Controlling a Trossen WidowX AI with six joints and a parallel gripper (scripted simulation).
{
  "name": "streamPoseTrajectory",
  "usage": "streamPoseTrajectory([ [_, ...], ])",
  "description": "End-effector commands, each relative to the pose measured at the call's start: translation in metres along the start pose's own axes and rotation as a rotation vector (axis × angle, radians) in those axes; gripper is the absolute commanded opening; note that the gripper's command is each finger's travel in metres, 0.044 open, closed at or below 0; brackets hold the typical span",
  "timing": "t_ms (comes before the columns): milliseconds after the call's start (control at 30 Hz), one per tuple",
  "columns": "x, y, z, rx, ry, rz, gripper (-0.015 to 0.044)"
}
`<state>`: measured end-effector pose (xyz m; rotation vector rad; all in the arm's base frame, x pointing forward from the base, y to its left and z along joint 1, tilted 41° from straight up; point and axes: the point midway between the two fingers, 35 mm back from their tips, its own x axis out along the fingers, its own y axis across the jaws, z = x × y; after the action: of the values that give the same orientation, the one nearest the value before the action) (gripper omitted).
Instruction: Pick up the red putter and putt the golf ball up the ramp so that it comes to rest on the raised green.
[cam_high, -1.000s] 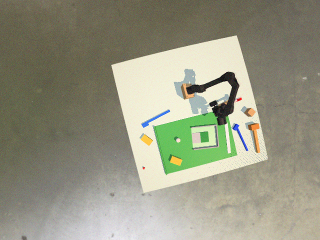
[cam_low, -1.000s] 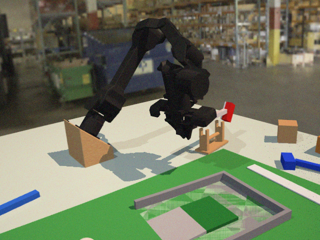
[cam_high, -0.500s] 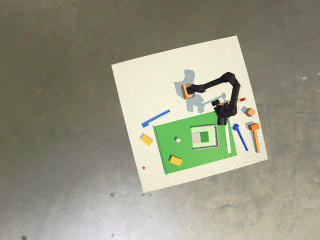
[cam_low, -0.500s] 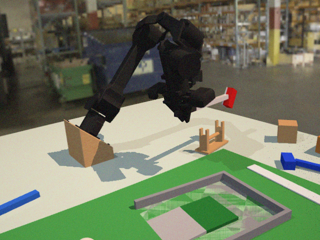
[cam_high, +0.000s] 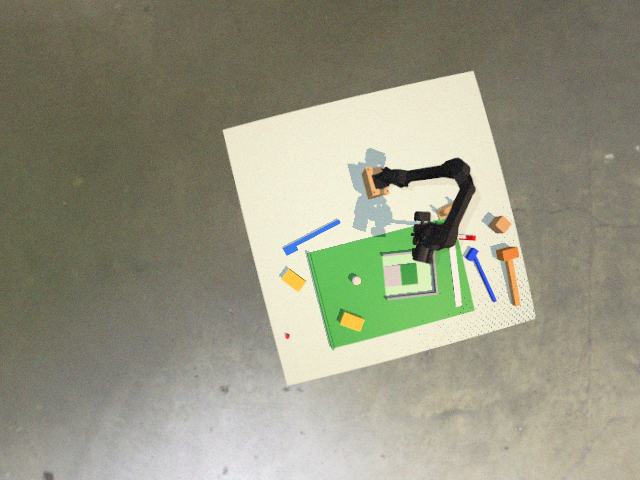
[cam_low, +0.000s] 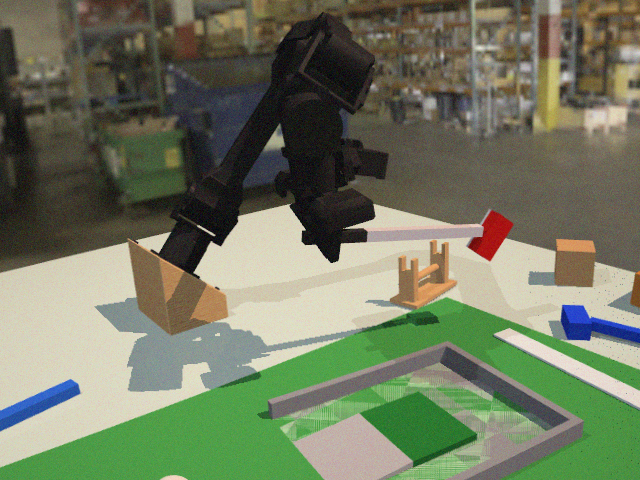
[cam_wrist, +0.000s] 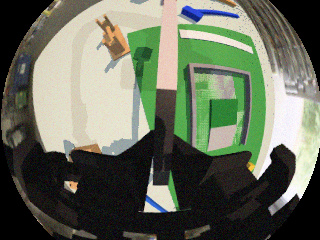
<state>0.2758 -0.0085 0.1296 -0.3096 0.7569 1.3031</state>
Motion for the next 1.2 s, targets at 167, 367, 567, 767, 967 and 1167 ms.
streamPoseTrajectory([
  [167,-0.021,-0.031,-0.059,0.306,0.046,-0.056,0.0],
  [367,-0.033,-0.043,-0.102,0.486,0.073,-0.092,0.0],
  [567,-0.044,-0.05,-0.146,0.666,0.096,-0.119,0.0],
  [767,-0.054,-0.051,-0.192,0.862,0.109,-0.139,0.0],
  [967,-0.06,-0.045,-0.238,1.064,0.114,-0.15,0.0],
  [1167,-0.062,-0.035,-0.283,1.267,0.112,-0.153,0.0],
])
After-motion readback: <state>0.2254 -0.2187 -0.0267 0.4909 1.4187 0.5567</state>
